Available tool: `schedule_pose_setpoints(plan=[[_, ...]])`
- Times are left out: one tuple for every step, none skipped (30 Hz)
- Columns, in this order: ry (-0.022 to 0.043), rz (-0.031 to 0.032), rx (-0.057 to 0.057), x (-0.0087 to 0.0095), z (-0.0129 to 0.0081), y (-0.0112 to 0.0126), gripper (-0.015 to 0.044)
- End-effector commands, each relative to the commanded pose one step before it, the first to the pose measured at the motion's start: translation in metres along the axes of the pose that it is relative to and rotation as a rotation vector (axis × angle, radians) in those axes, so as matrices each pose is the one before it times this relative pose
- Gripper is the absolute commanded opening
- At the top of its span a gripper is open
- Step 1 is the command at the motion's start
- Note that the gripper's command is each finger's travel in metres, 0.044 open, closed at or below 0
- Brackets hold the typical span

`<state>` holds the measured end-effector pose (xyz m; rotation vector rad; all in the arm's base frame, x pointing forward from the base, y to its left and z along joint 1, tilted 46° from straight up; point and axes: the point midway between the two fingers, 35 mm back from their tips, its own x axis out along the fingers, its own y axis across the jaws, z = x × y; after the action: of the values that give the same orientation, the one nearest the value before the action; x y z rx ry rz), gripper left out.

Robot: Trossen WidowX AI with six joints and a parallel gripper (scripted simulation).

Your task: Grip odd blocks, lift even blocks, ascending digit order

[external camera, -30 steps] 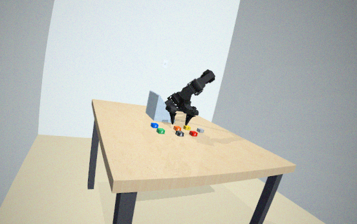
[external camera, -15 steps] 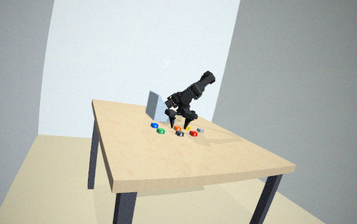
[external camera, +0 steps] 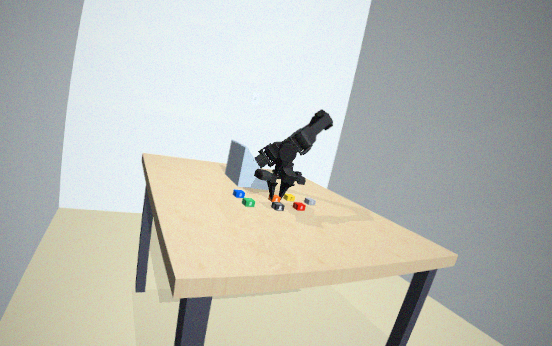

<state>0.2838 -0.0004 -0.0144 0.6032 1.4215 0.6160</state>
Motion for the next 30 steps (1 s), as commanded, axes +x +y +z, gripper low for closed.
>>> schedule_pose_setpoints(plan=[[-0.00258,0.00406,0.0053,0.00034,0.00031,0.00040,0.0120],[0.00000,0.00000,0.0000,0.00000,0.00000,0.00000,0.0120],[0.00000,0.00000,0.0000,0.00000,0.00000,0.00000,0.0120],[0.00000,0.00000,0.0000,0.00000,0.00000,0.00000,0.0120],[0.00000,0.00000,0.0000,0.00000,0.00000,0.00000,0.0120],[0.00000,0.00000,0.0000,0.00000,0.00000,0.00000,0.0120],[0.00000,0.00000,0.0000,0.00000,0.00000,0.00000,0.0120],[0.00000,0.00000,0.0000,0.00000,0.00000,0.00000,0.0120],[0.00000,0.00000,0.0000,0.00000,0.00000,0.00000,0.0120],[0.00000,0.00000,0.0000,0.00000,0.00000,0.00000,0.0120],[0.00000,0.00000,0.0000,0.00000,0.00000,0.00000,0.0120],[0.00000,0.00000,0.0000,0.00000,0.00000,0.00000,0.0120],[0.00000,0.00000,0.0000,0.00000,0.00000,0.00000,0.0120],[0.00000,0.00000,0.0000,0.00000,0.00000,0.00000,0.0120],[0.00000,0.00000,0.0000,0.00000,0.00000,0.00000,0.0120],[0.00000,0.00000,0.0000,0.00000,0.00000,0.00000,0.0120],[0.00000,0.00000,0.0000,0.00000,0.00000,0.00000,0.0120],[0.00000,-0.00002,0.0000,-0.00024,0.00001,-0.00001,0.0120],[0.00000,-0.00006,0.0000,-0.00073,0.00002,-0.00002,0.0120],[0.00000,-0.00010,0.0000,-0.00122,0.00003,-0.00003,0.0120],[0.00001,-0.00011,0.0000,-0.00151,0.00003,-0.00003,0.0120],[0.00001,-0.00010,0.0000,-0.00152,0.00002,-0.00003,0.0120],[0.00001,-0.00009,0.0000,-0.00152,0.00001,-0.00002,0.0120],[0.00001,-0.00007,0.0000,-0.00152,0.00000,-0.00002,0.0120],[0.00002,-0.00006,0.0000,-0.00152,0.00000,-0.00001,0.0120],[0.00002,-0.00005,0.0000,-0.00153,-0.00001,-0.00001,0.0120],[0.00002,-0.00004,0.0000,-0.00153,-0.00002,0.00000,0.0120],[0.00002,-0.00002,0.0000,-0.00124,-0.00002,0.00000,0.0120],[0.00001,-0.00001,0.0000,-0.00074,-0.00002,0.00000,0.0120],[0.00000,0.00000,0.0000,-0.00025,-0.00001,0.00000,0.0120]])
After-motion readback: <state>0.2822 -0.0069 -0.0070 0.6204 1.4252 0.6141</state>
